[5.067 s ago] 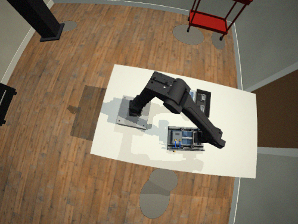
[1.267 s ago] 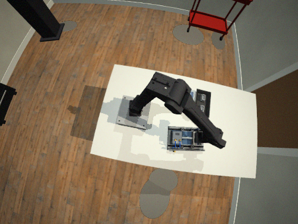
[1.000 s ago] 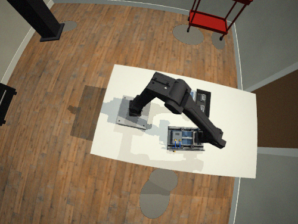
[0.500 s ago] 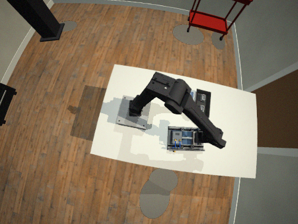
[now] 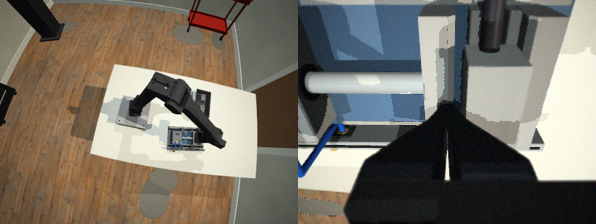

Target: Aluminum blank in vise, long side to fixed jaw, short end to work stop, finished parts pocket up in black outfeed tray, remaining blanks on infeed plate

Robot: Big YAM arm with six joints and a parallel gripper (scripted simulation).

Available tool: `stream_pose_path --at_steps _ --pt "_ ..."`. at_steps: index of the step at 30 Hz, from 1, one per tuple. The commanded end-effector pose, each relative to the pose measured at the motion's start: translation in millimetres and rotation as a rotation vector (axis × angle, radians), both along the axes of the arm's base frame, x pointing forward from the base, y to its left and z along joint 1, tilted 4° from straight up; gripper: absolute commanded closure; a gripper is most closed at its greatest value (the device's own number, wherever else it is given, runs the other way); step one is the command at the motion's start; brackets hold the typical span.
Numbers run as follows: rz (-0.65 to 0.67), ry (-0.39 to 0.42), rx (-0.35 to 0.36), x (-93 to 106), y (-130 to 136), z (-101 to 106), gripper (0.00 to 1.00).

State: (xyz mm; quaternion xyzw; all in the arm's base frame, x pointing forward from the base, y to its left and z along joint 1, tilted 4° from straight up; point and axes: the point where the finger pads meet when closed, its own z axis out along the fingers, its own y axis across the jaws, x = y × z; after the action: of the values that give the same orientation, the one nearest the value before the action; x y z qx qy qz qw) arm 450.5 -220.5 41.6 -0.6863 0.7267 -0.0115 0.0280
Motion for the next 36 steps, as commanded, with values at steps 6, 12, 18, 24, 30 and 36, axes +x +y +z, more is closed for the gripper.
stream_pose_path --at_steps 6,12,18,24,30,36 --pt "-0.011 -0.035 -0.015 2.5 -6.1 12.3 1.0" --pt "-0.011 -0.044 -0.02 6.3 -8.1 16.0 1.0" --pt "-0.011 -0.049 -0.023 8.4 -9.2 18.0 1.0" --pt "-0.011 -0.052 -0.024 9.4 -9.8 19.0 1.0" --pt "-0.011 -0.052 -0.024 9.7 -9.9 19.3 1.0" --pt "-0.011 -0.052 -0.024 9.8 -9.9 18.8 1.0"
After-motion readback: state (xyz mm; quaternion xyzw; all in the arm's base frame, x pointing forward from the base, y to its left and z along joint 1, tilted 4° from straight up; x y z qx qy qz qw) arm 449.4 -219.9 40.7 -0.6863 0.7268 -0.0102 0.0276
